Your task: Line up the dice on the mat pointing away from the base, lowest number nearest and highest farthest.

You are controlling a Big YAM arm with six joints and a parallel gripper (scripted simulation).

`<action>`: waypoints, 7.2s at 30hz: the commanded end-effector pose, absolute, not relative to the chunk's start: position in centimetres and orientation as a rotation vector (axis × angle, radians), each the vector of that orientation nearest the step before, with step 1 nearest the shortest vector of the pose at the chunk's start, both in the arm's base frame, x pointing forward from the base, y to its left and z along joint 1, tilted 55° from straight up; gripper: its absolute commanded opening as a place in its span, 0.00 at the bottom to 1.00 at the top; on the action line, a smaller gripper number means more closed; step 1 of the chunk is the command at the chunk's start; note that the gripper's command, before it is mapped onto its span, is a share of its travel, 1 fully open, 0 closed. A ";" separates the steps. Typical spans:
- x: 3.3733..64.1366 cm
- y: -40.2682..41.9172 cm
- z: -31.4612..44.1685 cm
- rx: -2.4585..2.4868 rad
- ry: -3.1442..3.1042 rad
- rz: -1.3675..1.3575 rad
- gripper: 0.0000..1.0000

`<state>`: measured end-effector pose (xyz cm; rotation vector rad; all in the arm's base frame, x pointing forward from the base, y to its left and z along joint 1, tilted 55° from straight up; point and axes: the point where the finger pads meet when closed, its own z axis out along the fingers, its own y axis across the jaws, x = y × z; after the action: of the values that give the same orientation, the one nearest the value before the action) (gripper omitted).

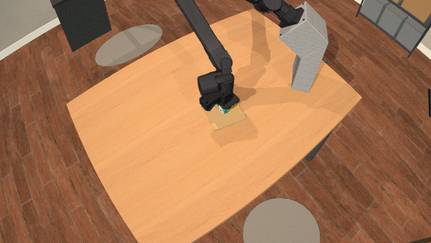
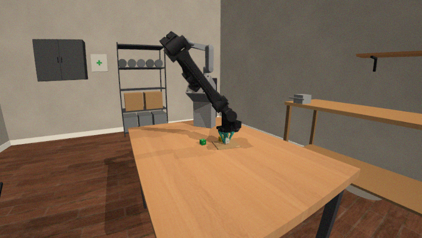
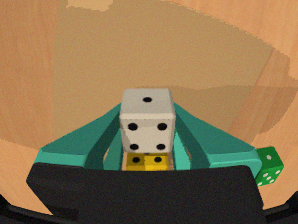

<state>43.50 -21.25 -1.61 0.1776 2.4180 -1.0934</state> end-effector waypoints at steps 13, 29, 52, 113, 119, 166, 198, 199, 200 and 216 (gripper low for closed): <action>43.5 -21.6 -2.1 0.170 2.422 -1.096 0.26; 43.5 -21.6 -2.0 0.172 2.420 -1.096 0.26; 43.5 -21.6 -2.0 0.172 2.420 -1.096 0.29; 40.4 -14.8 3.7 0.192 2.405 -1.086 1.00; 40.4 -14.8 3.7 0.189 2.406 -1.087 1.00; 31.0 -23.8 7.7 0.094 2.437 -1.120 0.45; 31.4 -25.0 7.3 0.103 2.432 -1.127 0.45; 31.4 -25.1 7.2 0.103 2.432 -1.127 0.45; 31.5 -25.2 7.1 0.103 2.432 -1.127 0.45; 32.2 -26.8 5.9 0.103 2.433 -1.127 0.45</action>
<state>32.01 -26.19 6.01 0.1073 2.4361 -1.1168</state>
